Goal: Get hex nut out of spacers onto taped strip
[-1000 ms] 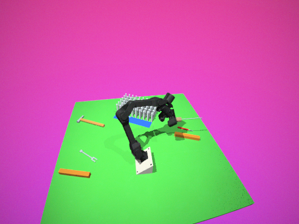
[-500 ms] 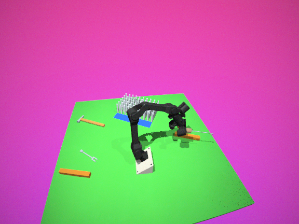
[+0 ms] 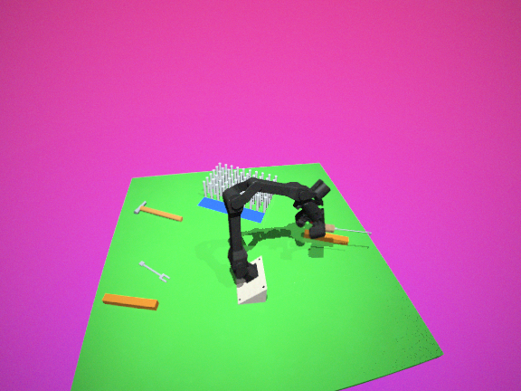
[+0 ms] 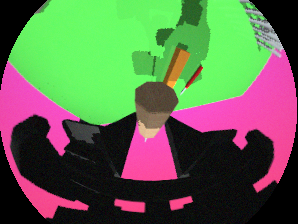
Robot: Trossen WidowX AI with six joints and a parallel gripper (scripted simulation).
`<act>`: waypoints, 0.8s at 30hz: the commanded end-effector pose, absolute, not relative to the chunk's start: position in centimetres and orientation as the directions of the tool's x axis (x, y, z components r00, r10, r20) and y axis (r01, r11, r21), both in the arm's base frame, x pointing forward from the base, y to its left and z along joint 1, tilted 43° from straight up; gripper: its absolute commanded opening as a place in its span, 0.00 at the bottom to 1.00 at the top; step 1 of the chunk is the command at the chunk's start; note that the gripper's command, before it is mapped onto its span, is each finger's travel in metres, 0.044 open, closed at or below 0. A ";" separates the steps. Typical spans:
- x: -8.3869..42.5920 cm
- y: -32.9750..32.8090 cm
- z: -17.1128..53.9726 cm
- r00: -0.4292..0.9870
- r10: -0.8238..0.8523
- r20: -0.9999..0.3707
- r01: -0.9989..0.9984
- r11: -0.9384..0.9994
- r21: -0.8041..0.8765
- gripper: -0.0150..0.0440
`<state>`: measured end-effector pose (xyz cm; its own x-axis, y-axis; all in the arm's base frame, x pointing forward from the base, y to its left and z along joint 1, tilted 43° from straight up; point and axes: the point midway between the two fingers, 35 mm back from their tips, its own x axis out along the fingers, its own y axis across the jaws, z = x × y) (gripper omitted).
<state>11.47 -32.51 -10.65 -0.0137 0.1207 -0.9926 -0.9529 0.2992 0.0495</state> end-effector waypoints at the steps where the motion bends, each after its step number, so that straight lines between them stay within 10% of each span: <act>1: 11.5 -32.4 -11.0 -0.016 0.115 -0.993 -0.952 0.303 0.050 0.25; 24: 11.8 -31.1 -13.2 -0.015 0.115 -0.993 -0.952 0.303 0.049 0.25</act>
<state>11.80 -31.20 -12.92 -0.0157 0.1183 -0.9928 -0.9529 0.2990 0.0507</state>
